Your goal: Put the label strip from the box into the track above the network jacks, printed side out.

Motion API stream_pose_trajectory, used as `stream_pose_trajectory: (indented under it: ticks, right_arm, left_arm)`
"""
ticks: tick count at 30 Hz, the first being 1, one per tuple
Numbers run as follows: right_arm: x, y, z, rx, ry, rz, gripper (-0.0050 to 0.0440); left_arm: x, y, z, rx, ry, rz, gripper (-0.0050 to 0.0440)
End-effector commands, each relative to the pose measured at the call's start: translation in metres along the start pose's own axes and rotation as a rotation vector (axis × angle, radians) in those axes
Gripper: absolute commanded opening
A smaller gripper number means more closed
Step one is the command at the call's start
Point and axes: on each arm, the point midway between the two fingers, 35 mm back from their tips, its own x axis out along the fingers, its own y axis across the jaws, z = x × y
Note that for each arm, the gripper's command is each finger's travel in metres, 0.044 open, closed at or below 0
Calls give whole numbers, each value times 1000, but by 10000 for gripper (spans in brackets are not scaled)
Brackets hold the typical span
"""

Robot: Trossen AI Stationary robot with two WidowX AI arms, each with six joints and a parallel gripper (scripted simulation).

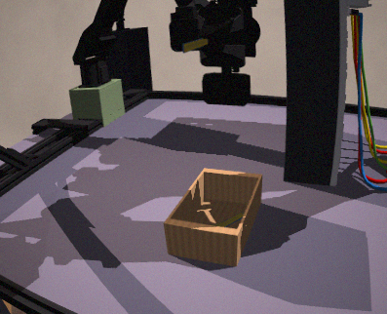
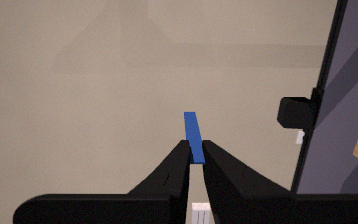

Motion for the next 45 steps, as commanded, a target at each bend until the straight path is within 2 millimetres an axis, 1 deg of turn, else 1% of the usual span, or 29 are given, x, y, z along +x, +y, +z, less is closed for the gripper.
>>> stream_pose_trajectory:
  ticks: [1,7,13,15,19,23,30,32,36,42,45]
  right_arm:
    - [9,-10,-17,88,-23,-18,160]
    - [15,-38,-58,221,-47,-91,160]
    - [15,-67,-99,347,-82,-160,160]
    - [15,-67,-99,347,-82,-160,160]
    - [11,-87,-126,427,-113,-201,160]
    - [6,-103,-149,510,-157,-232,160]
    - [-9,-131,-187,646,-241,-276,160]
    - [-9,-131,-187,646,-241,-276,160]
    - [-14,-139,-198,683,-267,-286,160]
    - [-14,-139,-198,684,-268,-286,160]
    - [-10,-140,-197,684,-268,-286,160]
  left_arm:
    - [0,13,0,32,-2,11,-50]
    - [0,13,0,32,-2,11,-50]
    - [0,13,0,32,-2,11,-50]
    - [0,13,0,32,-2,11,-50]
    - [0,13,0,32,-2,11,-50]
    - [0,13,0,32,-2,11,-50]
    - [0,13,0,32,-2,11,-50]
    - [0,13,0,32,-2,11,-50]
    - [0,13,0,32,-2,11,-50]
    - [0,13,0,32,-2,11,-50]
    - [0,13,0,32,-2,11,-50]
